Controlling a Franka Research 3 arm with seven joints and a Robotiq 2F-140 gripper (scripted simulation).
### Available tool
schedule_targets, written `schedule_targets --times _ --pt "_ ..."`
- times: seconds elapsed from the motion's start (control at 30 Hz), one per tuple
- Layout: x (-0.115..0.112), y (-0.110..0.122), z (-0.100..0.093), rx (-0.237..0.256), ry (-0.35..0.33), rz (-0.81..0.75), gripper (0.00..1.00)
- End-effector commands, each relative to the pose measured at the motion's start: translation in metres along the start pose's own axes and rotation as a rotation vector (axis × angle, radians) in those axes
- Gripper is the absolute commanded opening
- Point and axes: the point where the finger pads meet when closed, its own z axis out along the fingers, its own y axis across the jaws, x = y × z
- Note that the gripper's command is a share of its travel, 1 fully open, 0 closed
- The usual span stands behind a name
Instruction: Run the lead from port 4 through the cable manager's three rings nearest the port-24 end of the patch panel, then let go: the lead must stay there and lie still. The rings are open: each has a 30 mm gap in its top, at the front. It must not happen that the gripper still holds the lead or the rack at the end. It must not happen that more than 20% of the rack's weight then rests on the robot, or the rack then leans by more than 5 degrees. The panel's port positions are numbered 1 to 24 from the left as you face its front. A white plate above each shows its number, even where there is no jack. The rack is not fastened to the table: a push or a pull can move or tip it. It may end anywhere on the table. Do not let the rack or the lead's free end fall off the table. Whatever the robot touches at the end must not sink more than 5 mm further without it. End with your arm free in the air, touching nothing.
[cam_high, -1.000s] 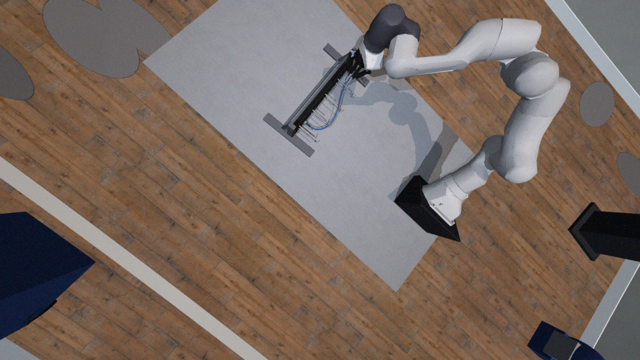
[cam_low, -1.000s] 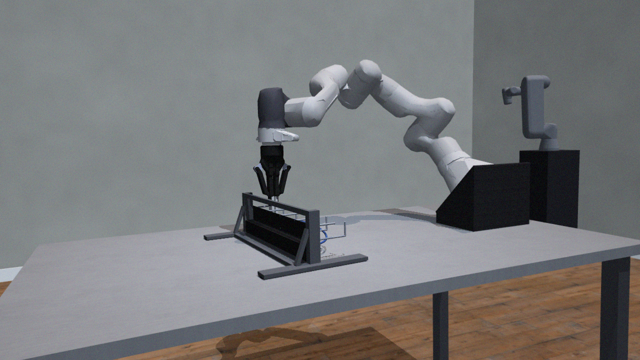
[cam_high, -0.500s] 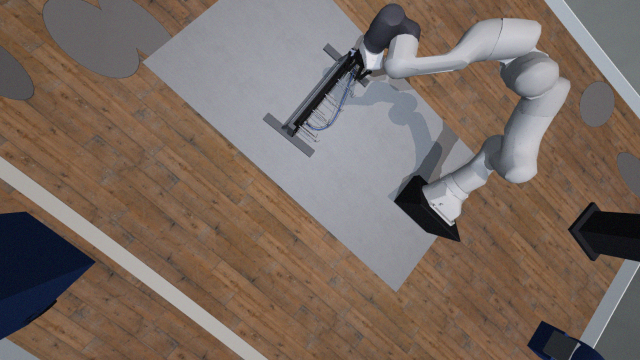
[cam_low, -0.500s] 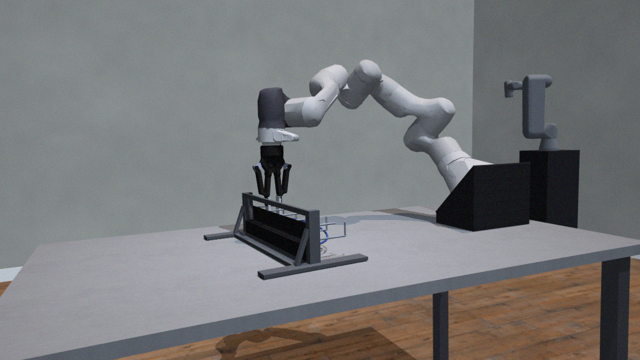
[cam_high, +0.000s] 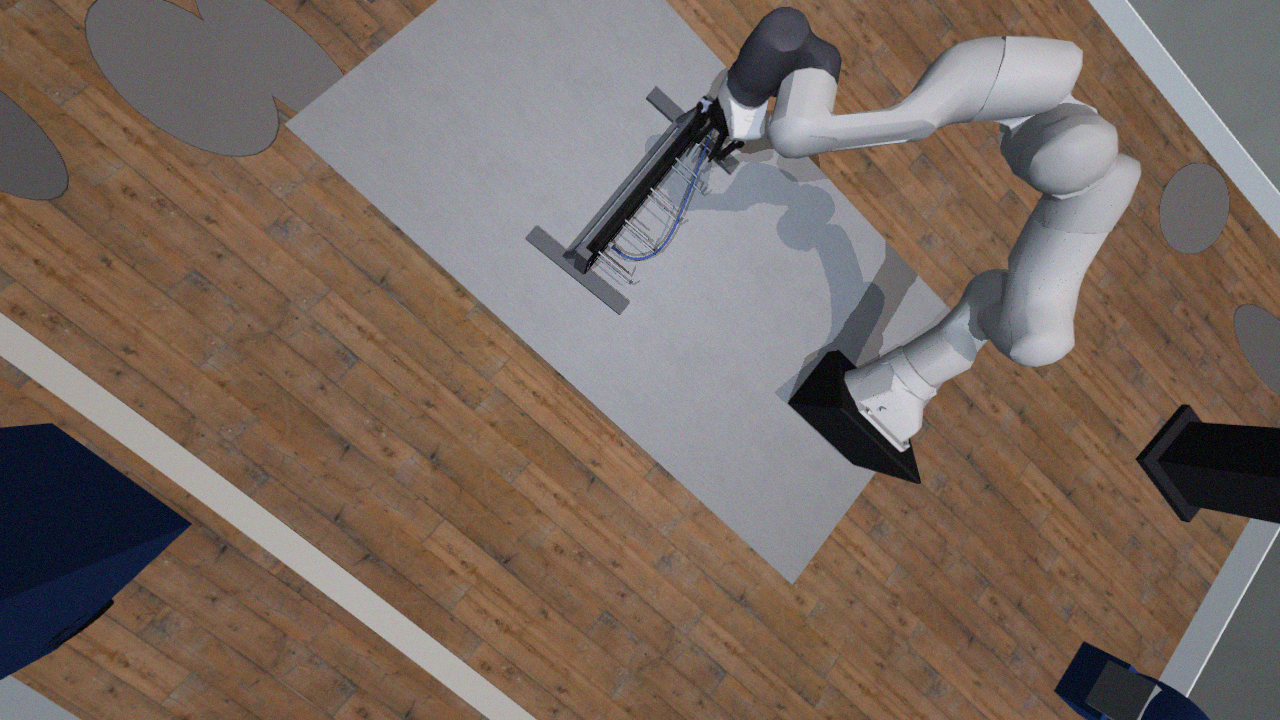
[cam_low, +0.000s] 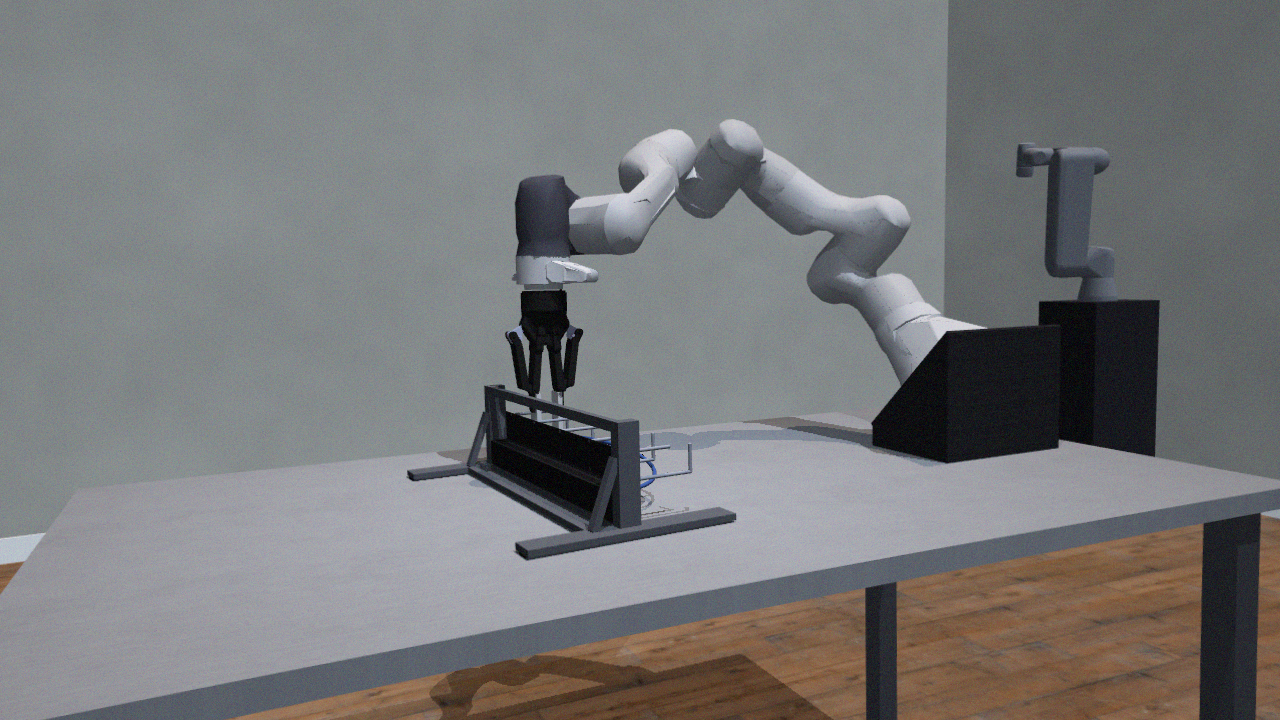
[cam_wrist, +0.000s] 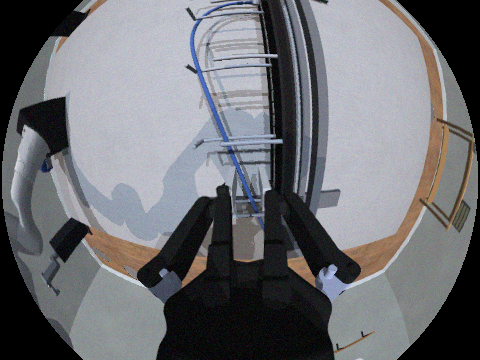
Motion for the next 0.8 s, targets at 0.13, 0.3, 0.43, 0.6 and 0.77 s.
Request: schedule_targets --times 0.13,0.3,0.43,0.6,0.77 --pt "0.0001 -0.0015 0.0015 0.006 0.002 -0.003 0.2" --pt "0.0001 -0.0015 0.0015 0.006 0.002 -0.003 0.2" --pt "0.0001 -0.0015 0.0014 0.006 0.002 -0.003 0.2" --pt "0.0001 -0.0015 0.0009 0.006 0.002 -0.003 0.2" --pt "0.0001 -0.0015 -0.0034 0.006 0.002 -0.003 0.2"
